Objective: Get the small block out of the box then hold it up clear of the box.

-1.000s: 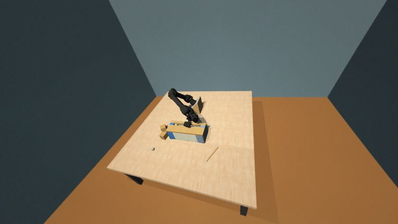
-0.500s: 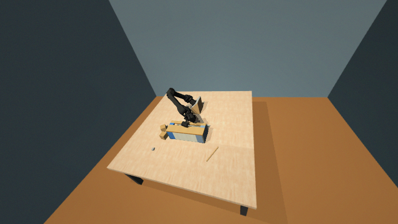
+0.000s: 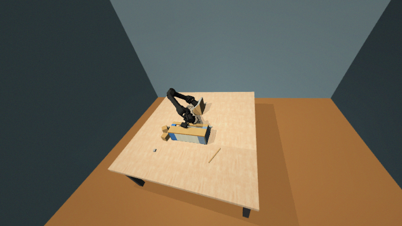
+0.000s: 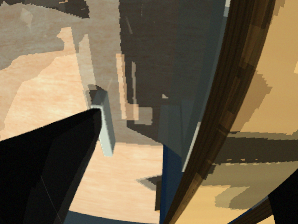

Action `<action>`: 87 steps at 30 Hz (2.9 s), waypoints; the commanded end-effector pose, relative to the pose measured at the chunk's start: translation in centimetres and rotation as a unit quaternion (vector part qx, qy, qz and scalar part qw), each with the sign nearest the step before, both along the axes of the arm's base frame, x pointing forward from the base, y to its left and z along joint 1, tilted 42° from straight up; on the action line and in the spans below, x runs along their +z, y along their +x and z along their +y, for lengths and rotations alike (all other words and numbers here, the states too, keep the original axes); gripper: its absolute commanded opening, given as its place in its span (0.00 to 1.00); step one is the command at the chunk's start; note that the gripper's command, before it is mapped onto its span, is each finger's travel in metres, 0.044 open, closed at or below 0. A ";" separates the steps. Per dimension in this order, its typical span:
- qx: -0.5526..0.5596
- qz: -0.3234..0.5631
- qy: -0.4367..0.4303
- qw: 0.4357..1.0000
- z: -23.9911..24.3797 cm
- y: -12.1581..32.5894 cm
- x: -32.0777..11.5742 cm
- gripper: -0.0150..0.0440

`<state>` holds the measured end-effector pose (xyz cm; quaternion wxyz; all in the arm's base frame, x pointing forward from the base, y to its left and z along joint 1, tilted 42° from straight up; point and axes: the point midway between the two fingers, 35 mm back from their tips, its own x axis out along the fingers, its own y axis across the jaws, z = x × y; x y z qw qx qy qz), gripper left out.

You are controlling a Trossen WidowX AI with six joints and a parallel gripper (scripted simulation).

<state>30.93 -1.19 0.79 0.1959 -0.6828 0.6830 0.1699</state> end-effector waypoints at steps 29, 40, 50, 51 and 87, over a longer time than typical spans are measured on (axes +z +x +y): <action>0.000 0.003 -0.004 1.000 -4.6 -0.3 3.8 0.93; 0.000 0.003 -0.005 1.000 -5.7 -0.3 4.8 0.93; -0.001 0.000 -0.001 1.000 -1.3 -0.1 9.3 0.93; -0.001 0.000 -0.001 1.000 -1.3 -0.1 9.3 0.93; 0.509 0.452 -0.067 0.729 -4.1 -4.5 13.2 0.74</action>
